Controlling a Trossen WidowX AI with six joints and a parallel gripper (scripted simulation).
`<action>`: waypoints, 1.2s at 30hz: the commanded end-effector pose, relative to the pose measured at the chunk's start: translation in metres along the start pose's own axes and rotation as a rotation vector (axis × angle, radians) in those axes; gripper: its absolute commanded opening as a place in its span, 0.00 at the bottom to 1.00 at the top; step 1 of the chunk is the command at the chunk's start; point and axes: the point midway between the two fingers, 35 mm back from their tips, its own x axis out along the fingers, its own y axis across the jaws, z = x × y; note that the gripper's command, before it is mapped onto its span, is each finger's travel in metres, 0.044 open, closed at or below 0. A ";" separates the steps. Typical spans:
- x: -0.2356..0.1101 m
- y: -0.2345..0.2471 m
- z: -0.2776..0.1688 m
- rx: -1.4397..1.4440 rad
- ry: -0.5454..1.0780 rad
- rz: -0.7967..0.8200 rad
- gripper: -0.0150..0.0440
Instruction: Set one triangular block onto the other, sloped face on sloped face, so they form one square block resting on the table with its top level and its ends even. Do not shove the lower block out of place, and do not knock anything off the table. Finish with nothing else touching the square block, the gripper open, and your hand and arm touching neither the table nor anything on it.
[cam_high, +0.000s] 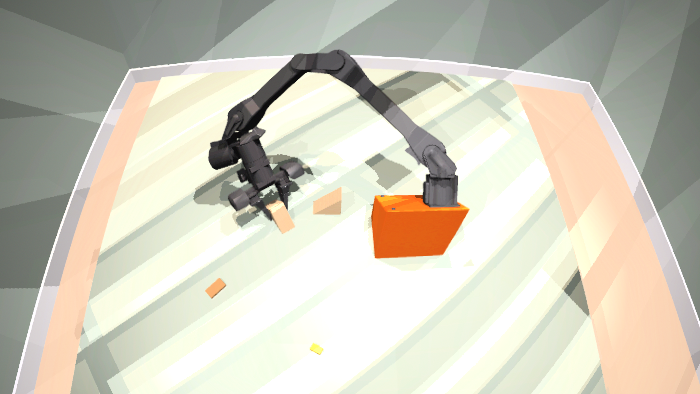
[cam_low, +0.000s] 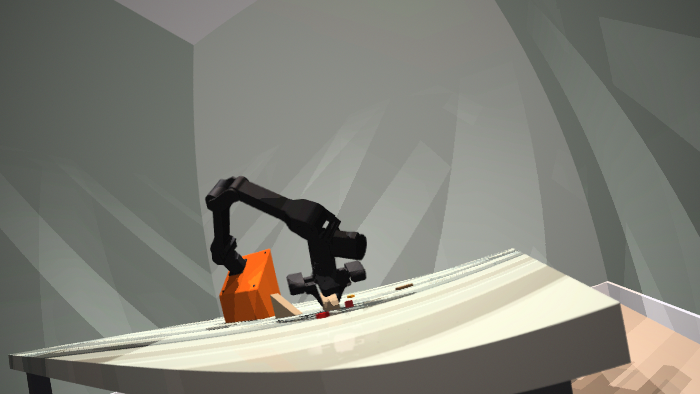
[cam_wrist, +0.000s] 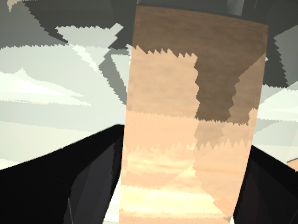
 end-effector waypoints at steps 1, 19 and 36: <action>0.000 0.000 0.000 0.001 0.000 0.000 0.49; -0.033 0.003 -0.022 0.000 0.002 0.004 0.25; -0.082 0.001 -0.058 -0.001 0.005 0.004 0.25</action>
